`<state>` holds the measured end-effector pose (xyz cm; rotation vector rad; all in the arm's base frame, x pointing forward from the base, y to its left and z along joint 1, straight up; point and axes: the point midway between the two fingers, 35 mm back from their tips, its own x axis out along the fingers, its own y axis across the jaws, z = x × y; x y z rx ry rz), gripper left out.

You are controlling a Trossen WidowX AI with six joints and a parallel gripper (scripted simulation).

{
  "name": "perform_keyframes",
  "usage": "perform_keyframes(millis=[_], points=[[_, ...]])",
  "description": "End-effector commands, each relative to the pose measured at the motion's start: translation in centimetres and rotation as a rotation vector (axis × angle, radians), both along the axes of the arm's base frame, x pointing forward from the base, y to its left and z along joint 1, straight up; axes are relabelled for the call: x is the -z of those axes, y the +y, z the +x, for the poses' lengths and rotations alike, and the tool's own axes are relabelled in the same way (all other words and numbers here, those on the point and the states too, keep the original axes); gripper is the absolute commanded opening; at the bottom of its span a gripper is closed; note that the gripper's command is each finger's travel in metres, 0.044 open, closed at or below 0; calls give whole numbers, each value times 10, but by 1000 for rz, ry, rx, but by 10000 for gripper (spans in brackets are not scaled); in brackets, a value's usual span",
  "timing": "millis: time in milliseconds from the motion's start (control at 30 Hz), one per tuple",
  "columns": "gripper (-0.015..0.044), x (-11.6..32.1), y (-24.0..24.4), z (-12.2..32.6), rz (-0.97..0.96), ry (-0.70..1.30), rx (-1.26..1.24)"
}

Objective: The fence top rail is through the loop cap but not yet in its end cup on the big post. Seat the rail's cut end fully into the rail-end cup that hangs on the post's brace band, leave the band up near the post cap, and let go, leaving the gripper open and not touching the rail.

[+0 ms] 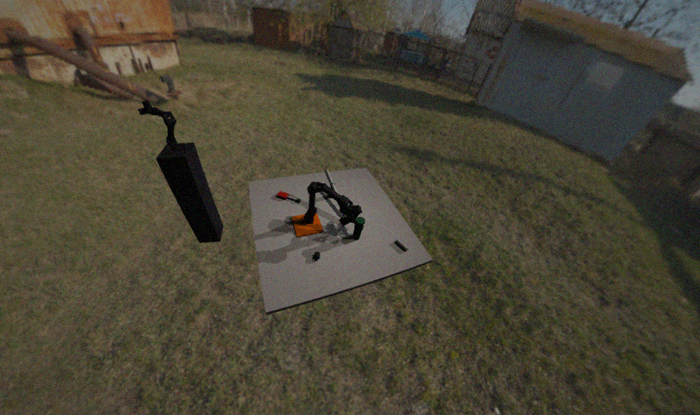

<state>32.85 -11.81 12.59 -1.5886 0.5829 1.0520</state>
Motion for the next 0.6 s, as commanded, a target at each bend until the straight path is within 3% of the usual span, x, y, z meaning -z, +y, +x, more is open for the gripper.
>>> perform_keyframes(millis=[0, 567], points=[[0, 0, 1, 3, -2, -2, 27], [0, 0, 3, 13, 1, -4, 134]])
